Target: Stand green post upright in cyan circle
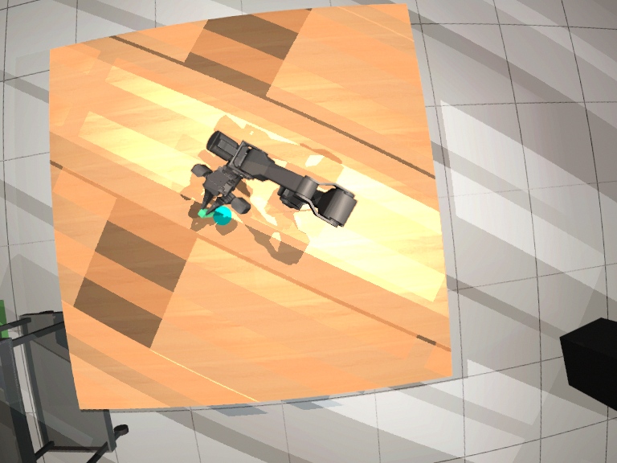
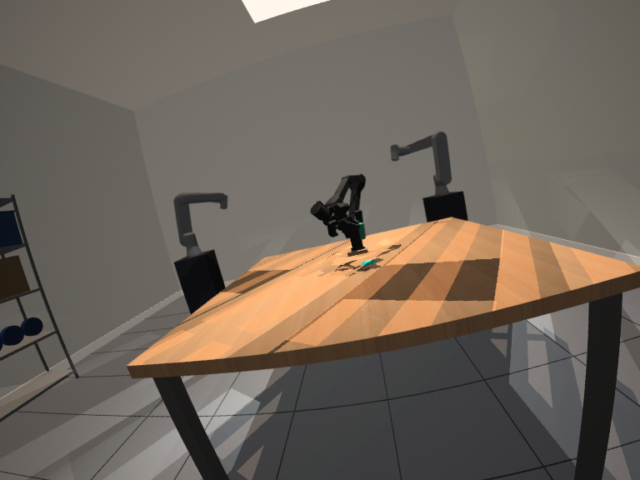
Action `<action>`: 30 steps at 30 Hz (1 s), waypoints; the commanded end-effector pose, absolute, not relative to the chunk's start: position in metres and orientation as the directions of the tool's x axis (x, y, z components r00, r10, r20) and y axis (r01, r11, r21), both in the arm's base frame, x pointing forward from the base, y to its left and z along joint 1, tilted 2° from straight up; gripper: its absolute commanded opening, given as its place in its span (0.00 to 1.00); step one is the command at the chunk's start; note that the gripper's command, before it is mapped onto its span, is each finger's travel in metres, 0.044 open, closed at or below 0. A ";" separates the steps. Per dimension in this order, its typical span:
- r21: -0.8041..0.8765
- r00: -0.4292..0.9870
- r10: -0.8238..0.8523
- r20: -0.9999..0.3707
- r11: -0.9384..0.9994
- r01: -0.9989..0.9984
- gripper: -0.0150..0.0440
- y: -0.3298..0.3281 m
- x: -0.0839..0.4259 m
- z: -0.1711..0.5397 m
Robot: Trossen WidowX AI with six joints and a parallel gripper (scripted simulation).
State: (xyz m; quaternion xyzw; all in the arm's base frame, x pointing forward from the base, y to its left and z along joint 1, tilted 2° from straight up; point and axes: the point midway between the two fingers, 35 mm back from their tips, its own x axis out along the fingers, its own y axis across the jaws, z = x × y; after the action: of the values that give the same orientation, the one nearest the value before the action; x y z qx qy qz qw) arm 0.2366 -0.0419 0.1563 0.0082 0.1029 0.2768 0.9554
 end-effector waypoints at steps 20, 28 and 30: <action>-0.004 0.832 0.550 -0.067 0.834 -0.552 0.29 -0.037 0.217 0.156; -0.010 0.832 0.552 -0.059 0.833 -0.553 0.29 -0.037 0.216 0.156; -0.010 0.832 0.552 -0.059 0.833 -0.553 0.29 -0.037 0.216 0.156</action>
State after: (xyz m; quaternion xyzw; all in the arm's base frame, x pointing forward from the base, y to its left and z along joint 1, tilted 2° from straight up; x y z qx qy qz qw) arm 0.2170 -0.0381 0.1575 -0.0132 0.0292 0.2871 0.9574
